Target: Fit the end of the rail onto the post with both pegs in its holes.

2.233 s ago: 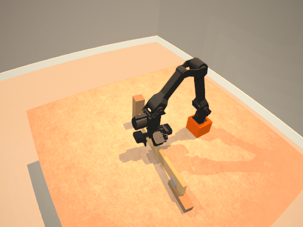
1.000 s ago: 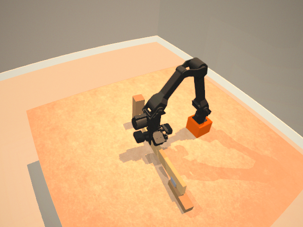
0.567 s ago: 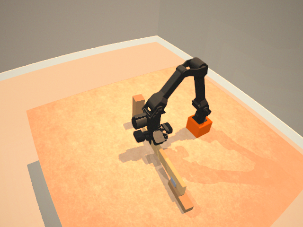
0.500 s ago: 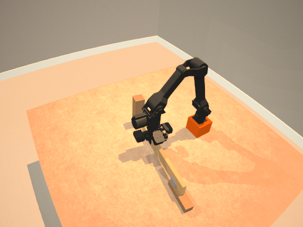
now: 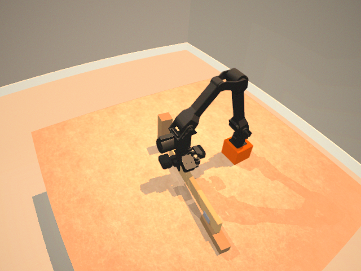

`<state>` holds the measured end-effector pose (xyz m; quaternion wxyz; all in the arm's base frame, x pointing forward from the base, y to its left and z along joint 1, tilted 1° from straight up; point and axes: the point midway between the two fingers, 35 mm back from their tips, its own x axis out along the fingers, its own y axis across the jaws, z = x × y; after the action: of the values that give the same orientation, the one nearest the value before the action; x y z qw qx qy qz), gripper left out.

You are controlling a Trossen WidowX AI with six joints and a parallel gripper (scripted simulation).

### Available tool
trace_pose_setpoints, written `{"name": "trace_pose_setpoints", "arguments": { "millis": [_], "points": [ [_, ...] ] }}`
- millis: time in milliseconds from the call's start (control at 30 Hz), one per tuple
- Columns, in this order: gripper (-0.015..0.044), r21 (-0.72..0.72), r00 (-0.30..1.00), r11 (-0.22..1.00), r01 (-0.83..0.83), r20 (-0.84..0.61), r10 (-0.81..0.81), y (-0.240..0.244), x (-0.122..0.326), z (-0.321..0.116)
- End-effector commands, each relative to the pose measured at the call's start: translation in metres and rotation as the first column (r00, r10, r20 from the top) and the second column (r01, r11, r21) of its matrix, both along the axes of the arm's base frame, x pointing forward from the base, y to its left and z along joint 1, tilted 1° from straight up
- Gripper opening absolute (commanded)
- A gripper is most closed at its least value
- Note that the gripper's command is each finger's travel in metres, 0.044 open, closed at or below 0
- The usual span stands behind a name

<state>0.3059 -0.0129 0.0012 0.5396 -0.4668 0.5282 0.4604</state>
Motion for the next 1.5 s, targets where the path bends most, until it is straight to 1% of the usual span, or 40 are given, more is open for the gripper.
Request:
{"name": "trace_pose_setpoints", "arguments": {
  "millis": [0, 967, 1467],
  "points": [
    [0.0, 0.005, 1.0, 1.0, -0.004, 0.018, 0.004, 0.0, 0.004, 0.007],
    [0.0, 0.005, 1.0, 1.0, -0.004, 0.018, 0.004, 0.0, 0.005, 0.021],
    [0.0, 0.005, 1.0, 1.0, -0.004, 0.018, 0.004, 0.0, 0.004, 0.014]
  ]
}}
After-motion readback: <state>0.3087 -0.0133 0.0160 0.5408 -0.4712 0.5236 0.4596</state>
